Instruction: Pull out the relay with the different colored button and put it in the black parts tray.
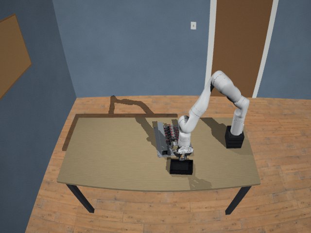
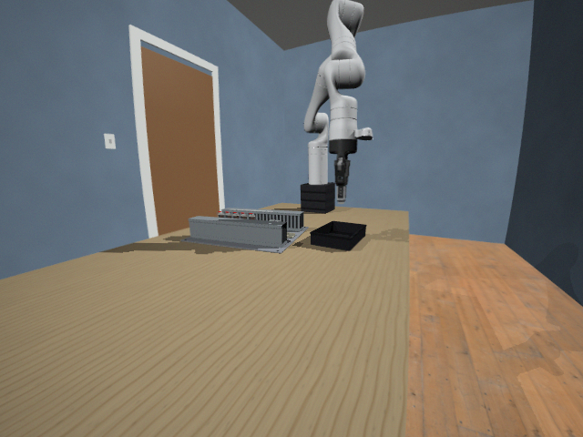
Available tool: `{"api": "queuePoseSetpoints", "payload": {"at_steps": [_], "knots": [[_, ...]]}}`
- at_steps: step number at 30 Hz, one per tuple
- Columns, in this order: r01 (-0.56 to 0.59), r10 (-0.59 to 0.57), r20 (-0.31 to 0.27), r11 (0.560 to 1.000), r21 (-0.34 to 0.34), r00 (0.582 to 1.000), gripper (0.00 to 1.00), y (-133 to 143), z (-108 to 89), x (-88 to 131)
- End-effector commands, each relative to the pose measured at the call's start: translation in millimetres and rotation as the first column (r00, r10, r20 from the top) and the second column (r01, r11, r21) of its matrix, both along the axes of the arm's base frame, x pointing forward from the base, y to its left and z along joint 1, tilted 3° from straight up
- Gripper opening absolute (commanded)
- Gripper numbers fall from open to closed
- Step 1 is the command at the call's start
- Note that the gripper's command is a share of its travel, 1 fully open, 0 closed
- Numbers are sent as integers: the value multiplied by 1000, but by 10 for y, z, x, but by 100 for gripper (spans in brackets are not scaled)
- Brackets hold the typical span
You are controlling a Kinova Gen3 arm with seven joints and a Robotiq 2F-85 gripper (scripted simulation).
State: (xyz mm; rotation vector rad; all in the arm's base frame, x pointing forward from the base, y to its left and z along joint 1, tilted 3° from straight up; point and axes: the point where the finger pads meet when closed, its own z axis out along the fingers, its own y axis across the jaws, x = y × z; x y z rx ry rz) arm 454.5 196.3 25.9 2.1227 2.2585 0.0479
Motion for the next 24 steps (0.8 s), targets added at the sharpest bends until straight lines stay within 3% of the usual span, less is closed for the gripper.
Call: {"api": "queuePoseSetpoints", "payload": {"at_steps": [1,24], "knots": [[1,-1,0,1000,-1,1000,0,-4,-24,1],[1,-1,0,1000,-1,1000,0,-5,-415,21]]}}
